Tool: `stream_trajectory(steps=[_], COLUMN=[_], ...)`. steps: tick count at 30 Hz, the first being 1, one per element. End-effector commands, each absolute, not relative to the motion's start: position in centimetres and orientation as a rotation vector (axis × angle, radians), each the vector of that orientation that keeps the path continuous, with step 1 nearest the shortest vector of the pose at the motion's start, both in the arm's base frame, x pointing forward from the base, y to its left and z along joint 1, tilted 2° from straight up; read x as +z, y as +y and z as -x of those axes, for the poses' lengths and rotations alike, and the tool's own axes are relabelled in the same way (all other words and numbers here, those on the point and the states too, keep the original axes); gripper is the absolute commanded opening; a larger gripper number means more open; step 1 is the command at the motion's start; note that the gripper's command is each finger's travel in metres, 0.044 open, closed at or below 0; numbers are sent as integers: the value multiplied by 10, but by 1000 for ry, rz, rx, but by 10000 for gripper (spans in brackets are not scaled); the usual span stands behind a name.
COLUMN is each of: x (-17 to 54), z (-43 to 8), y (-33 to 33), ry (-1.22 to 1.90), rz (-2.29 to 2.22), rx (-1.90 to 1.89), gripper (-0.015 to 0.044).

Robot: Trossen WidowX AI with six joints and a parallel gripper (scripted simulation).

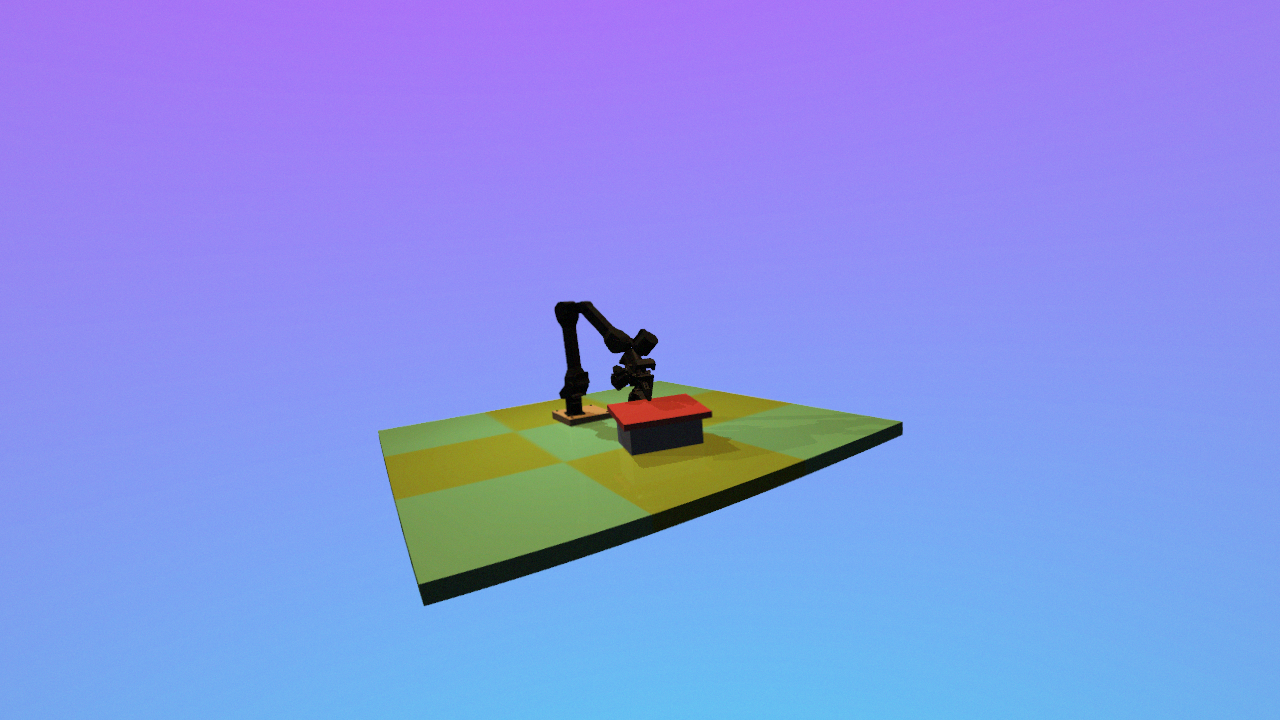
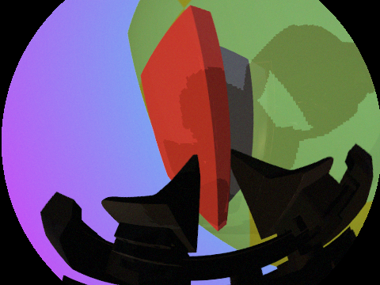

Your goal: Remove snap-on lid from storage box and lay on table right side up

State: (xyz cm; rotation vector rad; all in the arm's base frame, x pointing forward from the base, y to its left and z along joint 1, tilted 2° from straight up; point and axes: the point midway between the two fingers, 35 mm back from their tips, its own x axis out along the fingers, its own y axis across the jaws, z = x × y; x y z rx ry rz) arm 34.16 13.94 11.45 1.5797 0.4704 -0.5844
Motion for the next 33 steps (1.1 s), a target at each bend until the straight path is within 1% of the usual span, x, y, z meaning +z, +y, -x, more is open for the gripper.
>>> stream_trajectory(steps=[1, 33], x=[115, 123], z=[-343, -343], y=[139, 139], ry=[472, 470], rz=[-1579, -1580], rx=[-582, -576], gripper=[0, 0])
